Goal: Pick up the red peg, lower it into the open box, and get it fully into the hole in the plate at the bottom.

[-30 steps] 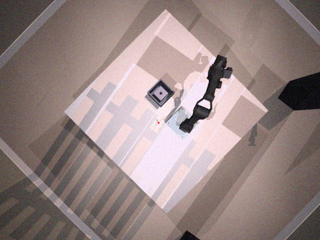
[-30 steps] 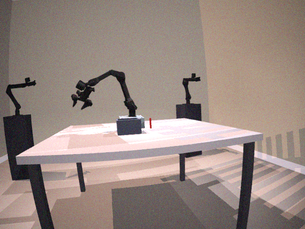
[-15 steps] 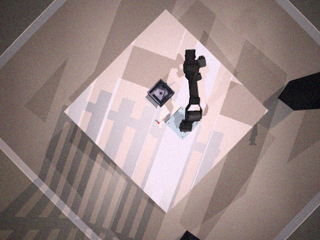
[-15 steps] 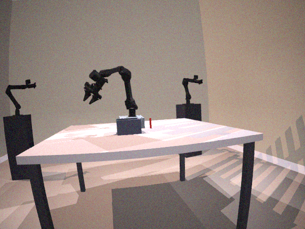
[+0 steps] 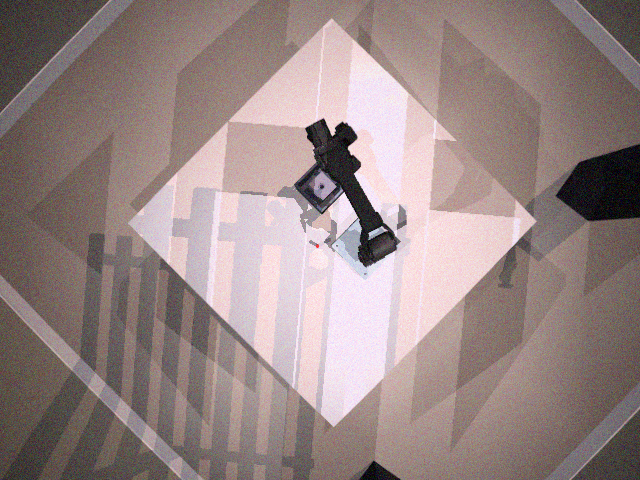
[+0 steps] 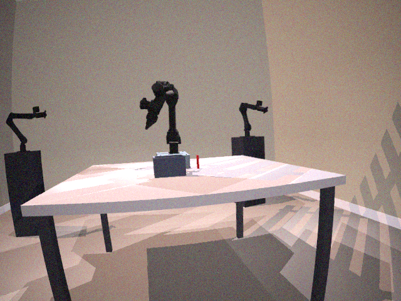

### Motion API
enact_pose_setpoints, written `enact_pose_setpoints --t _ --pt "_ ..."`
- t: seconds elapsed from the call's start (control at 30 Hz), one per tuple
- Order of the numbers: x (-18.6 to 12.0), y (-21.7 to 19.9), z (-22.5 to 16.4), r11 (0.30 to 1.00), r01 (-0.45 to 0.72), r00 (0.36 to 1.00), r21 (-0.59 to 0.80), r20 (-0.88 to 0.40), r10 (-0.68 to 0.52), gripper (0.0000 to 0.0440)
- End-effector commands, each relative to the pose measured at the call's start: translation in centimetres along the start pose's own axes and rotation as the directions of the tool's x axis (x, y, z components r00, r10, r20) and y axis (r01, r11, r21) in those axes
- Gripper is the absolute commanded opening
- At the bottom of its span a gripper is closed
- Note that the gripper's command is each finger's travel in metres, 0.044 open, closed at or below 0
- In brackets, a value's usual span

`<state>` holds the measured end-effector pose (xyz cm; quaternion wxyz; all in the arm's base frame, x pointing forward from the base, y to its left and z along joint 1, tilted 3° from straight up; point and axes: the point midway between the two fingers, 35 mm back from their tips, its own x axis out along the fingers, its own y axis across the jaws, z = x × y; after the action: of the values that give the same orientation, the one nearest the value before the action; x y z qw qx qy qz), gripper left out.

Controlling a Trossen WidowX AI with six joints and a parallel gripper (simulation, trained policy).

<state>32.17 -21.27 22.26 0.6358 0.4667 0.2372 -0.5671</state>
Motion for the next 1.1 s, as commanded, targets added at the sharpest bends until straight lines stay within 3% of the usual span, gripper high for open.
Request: enact_pose_setpoints --t 0.0,0.23,0.53,1.07 --pt "-1.9 0.5 -3.0 0.998 -0.028 0.998 -0.057 -0.05 0.025 0.0437" --pt "-5.1 -0.5 -10.4 0.978 -0.052 0.986 -0.203 -0.166 0.018 0.044" --pt "-7.7 -4.7 -17.9 0.934 -0.025 0.961 -0.358 -0.267 -0.077 0.044" --pt "-8.2 -13.4 -25.4 0.83 0.093 0.917 -0.55 -0.279 -0.287 0.044"
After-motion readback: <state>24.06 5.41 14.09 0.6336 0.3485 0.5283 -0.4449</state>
